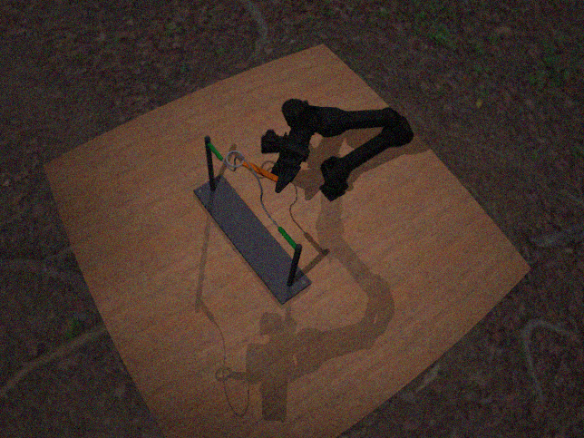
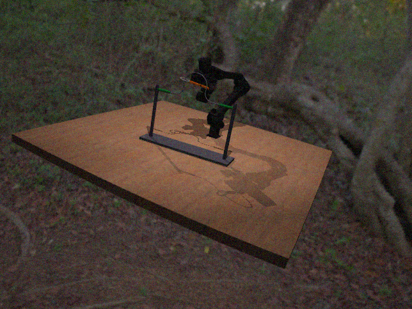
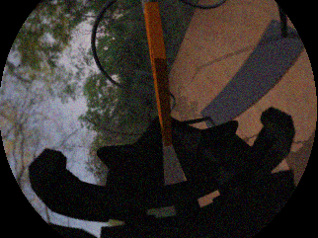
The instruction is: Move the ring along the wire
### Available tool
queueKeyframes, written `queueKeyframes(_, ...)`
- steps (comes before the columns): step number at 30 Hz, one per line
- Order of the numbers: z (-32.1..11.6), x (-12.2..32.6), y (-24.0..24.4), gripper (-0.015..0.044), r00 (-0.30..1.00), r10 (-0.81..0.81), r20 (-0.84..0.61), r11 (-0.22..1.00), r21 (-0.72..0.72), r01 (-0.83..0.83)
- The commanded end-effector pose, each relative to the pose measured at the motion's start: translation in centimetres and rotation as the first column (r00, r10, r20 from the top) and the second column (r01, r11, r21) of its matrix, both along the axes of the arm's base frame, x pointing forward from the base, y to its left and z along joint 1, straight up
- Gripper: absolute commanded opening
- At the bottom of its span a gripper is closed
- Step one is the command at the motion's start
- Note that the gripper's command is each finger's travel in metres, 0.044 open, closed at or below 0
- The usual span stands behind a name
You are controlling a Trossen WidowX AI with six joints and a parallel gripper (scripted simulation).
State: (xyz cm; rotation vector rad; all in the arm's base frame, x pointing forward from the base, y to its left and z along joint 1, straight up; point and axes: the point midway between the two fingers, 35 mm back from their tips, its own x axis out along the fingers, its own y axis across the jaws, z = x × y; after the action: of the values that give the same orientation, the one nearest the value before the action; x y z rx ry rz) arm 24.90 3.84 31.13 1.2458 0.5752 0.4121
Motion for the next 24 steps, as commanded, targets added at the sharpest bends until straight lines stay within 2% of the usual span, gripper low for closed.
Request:
queueKeyframes(1,-0.4,0.1,-0.1,-0.0150,1.000,-0.001,0.001,0.997,-0.075,0.001)
queueKeyframes(24,-2.1,0.2,-1.0,-0.0150,1.000,-0.015,0.020,0.886,-0.463,0.022)
